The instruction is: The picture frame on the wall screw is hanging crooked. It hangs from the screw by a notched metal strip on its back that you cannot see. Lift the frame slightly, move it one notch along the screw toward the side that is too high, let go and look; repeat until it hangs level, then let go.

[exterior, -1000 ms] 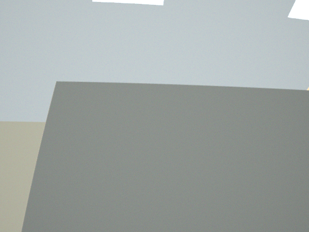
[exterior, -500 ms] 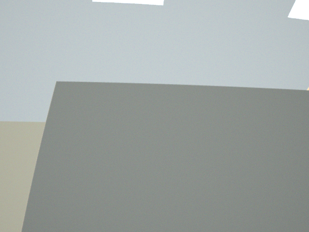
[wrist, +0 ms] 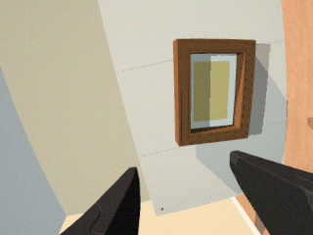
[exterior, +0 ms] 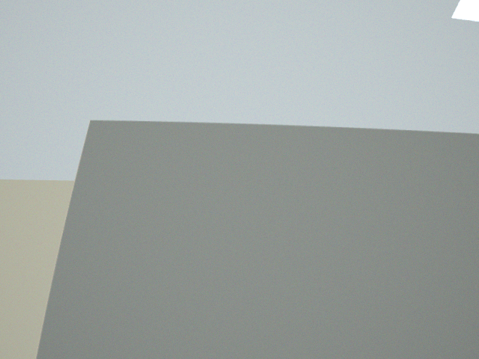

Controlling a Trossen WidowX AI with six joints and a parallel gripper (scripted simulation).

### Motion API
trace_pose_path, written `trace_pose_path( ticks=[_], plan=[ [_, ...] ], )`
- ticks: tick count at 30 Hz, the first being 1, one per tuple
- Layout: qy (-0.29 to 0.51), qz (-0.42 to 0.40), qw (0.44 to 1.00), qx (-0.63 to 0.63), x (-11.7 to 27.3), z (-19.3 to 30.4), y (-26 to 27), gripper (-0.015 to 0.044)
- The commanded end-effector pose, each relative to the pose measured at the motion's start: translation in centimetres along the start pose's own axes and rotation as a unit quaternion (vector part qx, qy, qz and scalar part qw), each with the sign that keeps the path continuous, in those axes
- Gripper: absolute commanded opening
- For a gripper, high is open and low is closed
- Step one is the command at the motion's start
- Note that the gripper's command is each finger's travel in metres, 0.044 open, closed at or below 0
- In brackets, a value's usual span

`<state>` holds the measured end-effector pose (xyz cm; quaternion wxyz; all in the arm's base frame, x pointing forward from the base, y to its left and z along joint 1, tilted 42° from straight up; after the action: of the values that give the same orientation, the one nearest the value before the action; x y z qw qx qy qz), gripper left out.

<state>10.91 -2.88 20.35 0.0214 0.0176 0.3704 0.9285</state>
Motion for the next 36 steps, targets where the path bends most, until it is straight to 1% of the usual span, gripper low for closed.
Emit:
trace_pose_path(
  ticks=[1,14,20,27,36],
  plan=[
    [0.002,0.002,1.000,-0.003,0.0,-0.1,-0.1,0.0260],
    [0.000,0.000,1.000,0.000,-0.1,0.0,0.0,0.0260],
    [0.000,-0.005,1.000,-0.016,-3.2,-0.2,-0.6,0.0260],
    [0.001,-0.012,0.999,-0.038,-6.2,-0.1,-3.4,0.0260],
    [0.001,-0.014,0.999,-0.043,-6.7,-0.1,-4.2,0.0260]
  ],
)
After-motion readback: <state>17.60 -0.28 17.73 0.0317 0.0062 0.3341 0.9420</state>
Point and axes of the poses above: the point midway between the two fingers, 35 mm back from their tips, its own x axis back along the fingers, its own y axis across the jaws, z = x × y, the point moved 9 cm from there along x, back along the fingers
